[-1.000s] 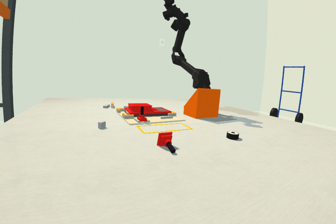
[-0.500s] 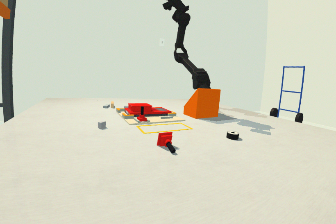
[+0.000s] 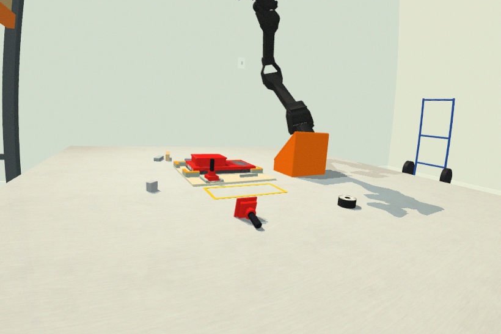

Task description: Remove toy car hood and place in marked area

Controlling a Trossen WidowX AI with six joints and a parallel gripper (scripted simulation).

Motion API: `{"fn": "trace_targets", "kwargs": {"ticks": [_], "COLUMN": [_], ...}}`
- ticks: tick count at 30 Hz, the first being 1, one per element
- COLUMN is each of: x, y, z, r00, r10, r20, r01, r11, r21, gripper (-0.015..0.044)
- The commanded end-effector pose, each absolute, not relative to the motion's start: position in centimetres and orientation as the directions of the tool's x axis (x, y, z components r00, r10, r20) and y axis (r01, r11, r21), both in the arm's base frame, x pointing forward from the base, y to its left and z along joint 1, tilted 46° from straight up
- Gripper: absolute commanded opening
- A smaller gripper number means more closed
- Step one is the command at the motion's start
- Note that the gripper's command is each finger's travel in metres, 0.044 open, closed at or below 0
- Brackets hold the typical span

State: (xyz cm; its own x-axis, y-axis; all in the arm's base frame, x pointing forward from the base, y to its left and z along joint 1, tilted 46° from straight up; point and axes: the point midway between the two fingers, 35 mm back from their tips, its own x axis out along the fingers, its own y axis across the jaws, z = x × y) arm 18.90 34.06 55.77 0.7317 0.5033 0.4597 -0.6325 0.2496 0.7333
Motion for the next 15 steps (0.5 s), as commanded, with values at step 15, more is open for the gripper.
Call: {"fn": "trace_targets", "kwargs": {"ticks": [15], "x": [32.2], "y": [33.6], "z": [38.1], "r00": [0.934], "r10": [0.347], "r20": [-0.083], "r01": [-0.274], "r11": [0.846], "r21": [0.457], "gripper": [0.044]}}
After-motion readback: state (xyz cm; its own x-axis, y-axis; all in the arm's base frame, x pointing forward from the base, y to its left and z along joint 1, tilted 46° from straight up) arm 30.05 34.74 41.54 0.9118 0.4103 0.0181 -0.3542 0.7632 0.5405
